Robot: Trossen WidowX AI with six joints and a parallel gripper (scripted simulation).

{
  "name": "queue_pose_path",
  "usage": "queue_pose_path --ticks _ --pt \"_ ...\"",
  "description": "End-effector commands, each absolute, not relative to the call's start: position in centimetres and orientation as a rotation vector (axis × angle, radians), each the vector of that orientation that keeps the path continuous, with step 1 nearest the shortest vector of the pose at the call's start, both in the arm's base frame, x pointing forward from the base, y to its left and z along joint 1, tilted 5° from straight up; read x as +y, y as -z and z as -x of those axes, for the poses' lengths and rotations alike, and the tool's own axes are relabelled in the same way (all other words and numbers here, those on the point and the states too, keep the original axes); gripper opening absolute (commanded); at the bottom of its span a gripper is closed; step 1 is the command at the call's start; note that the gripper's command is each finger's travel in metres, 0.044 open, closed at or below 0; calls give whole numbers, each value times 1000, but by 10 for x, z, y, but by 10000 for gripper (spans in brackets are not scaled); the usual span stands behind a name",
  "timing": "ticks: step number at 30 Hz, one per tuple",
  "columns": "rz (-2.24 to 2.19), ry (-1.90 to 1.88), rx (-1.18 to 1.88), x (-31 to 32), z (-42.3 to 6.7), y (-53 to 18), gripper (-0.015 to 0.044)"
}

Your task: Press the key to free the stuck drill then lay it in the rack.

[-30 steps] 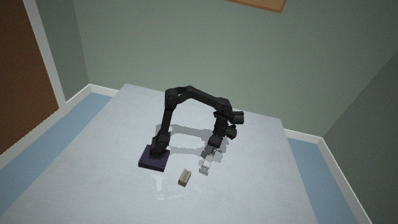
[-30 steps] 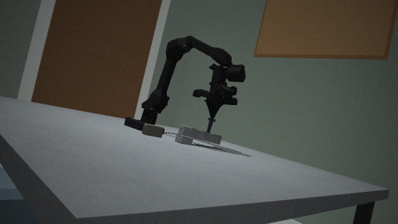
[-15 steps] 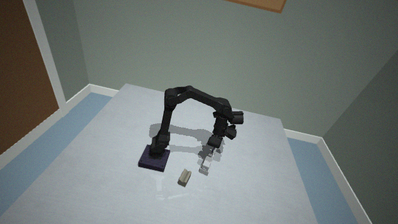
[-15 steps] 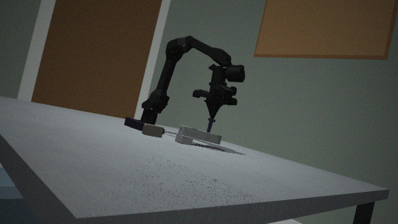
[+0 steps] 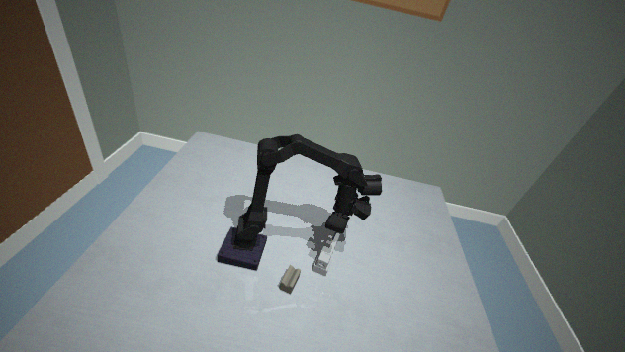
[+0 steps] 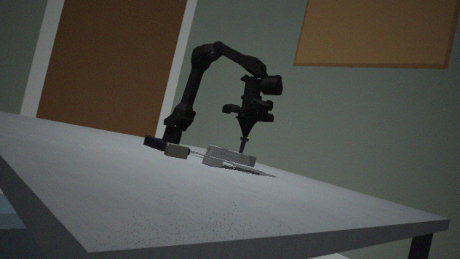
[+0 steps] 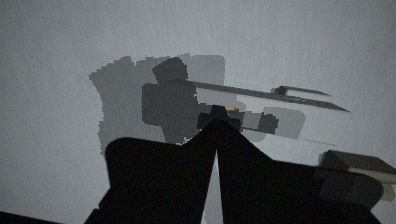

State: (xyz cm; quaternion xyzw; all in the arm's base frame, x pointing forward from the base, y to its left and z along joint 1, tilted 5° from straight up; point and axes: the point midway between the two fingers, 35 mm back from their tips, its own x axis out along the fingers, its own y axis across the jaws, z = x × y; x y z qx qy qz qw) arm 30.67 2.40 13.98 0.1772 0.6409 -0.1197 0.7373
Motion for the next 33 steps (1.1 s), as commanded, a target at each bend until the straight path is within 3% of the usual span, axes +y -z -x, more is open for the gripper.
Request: queue_pose_path --ticks 1,27,33 --pt "-385 261 1472 30 -305 -115 0" --pt "-385 261 1472 31 -307 -112 0" --pt "-385 261 1471 27 -308 -148 158"
